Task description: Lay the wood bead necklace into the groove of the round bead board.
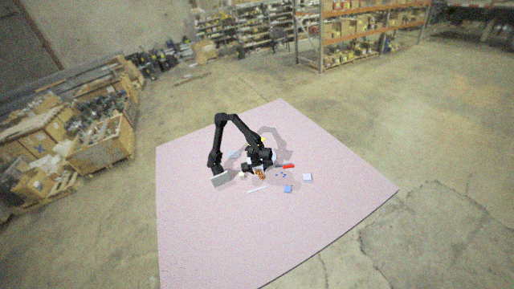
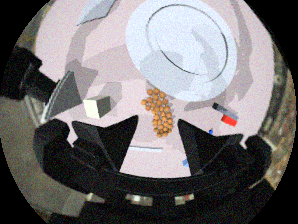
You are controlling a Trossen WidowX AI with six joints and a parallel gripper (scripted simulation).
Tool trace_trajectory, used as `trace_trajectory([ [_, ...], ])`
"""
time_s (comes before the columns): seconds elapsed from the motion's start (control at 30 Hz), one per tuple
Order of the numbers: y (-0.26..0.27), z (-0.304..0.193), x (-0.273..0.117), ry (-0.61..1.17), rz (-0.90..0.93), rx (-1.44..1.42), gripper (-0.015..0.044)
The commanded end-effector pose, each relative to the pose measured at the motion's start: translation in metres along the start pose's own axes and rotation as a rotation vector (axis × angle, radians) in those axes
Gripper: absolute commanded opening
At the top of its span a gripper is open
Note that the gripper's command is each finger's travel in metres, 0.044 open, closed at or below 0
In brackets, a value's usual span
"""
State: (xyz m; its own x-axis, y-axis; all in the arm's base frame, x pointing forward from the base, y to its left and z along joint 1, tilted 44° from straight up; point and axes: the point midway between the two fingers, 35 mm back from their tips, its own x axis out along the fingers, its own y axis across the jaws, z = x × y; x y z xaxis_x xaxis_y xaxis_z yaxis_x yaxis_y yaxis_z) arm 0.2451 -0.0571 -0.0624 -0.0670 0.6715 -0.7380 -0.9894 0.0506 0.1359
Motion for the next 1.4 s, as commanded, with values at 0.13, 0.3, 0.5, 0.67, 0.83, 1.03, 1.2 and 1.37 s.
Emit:
trace_trajectory([
  [0.13,0.0021,0.0012,0.0118,-0.010,0.005,0.007,0.0310],
  [0.3,0.0013,0.0008,0.0094,-0.004,0.004,0.001,0.0231],
  [0.5,0.0013,0.0008,0.0094,-0.004,0.004,0.001,0.0074],
  [0.67,0.0013,0.0008,0.0094,-0.004,0.004,0.001,0.0000],
  [0.83,0.0013,0.0008,0.0094,-0.004,0.004,0.001,0.0000],
  [1.03,0.0013,0.0008,0.0094,-0.004,0.004,0.001,0.0000],
  [1.2,0.0013,0.0008,0.0094,-0.004,0.004,0.001,0.0000],
  [1.37,0.0013,0.0008,0.0094,-0.004,0.004,0.001,0.0000],
])
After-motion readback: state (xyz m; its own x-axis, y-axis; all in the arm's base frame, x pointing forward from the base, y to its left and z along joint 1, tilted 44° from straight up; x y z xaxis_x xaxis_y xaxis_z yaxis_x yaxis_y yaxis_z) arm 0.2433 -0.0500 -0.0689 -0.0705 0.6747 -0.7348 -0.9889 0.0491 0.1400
